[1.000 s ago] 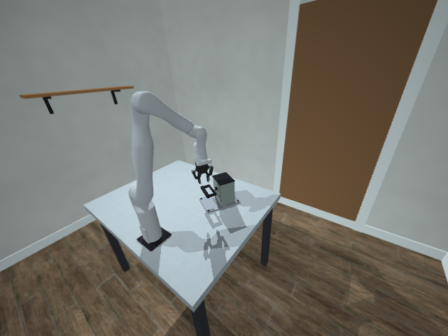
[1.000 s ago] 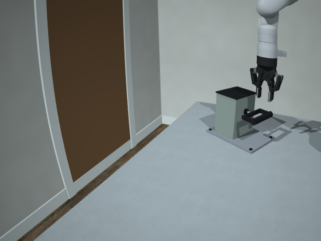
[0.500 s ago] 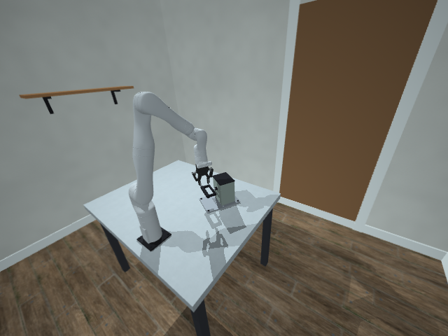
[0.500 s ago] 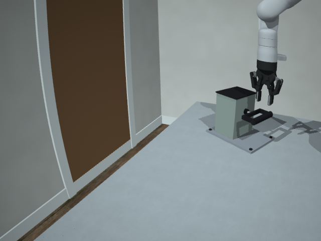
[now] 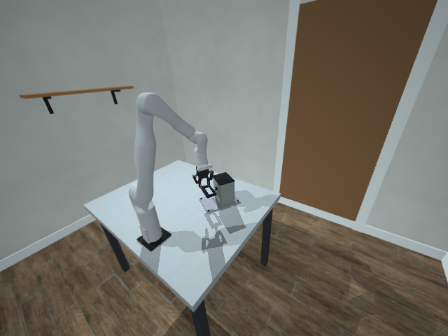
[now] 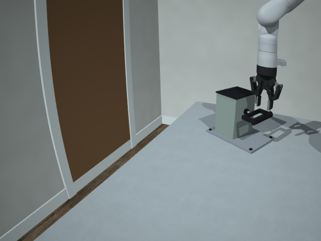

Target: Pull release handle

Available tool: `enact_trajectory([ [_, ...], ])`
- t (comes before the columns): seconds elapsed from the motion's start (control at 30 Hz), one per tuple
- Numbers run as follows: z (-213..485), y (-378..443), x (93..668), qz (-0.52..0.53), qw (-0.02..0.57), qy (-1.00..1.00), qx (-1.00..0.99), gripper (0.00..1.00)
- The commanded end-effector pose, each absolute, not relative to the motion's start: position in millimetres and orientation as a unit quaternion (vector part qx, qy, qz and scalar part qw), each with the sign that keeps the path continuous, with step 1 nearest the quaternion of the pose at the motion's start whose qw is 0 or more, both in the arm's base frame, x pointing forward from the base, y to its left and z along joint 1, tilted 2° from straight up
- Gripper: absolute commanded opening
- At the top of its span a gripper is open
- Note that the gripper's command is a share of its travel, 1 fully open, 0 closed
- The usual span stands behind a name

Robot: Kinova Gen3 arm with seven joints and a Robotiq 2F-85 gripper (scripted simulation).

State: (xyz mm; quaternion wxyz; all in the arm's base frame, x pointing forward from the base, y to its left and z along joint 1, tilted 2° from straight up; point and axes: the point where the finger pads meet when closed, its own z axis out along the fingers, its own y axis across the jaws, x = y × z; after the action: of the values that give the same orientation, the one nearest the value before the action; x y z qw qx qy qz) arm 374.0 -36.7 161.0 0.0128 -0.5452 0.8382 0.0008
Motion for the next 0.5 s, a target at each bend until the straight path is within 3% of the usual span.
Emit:
enact_trajectory([
  [0.0, 154.4, -35.1, 374.5, 0.003, 0.015, 0.838, -0.546, 0.5],
  [0.47, 146.7, -35.2, 375.6, 0.003, 0.015, 0.838, -0.546, 0.5],
])
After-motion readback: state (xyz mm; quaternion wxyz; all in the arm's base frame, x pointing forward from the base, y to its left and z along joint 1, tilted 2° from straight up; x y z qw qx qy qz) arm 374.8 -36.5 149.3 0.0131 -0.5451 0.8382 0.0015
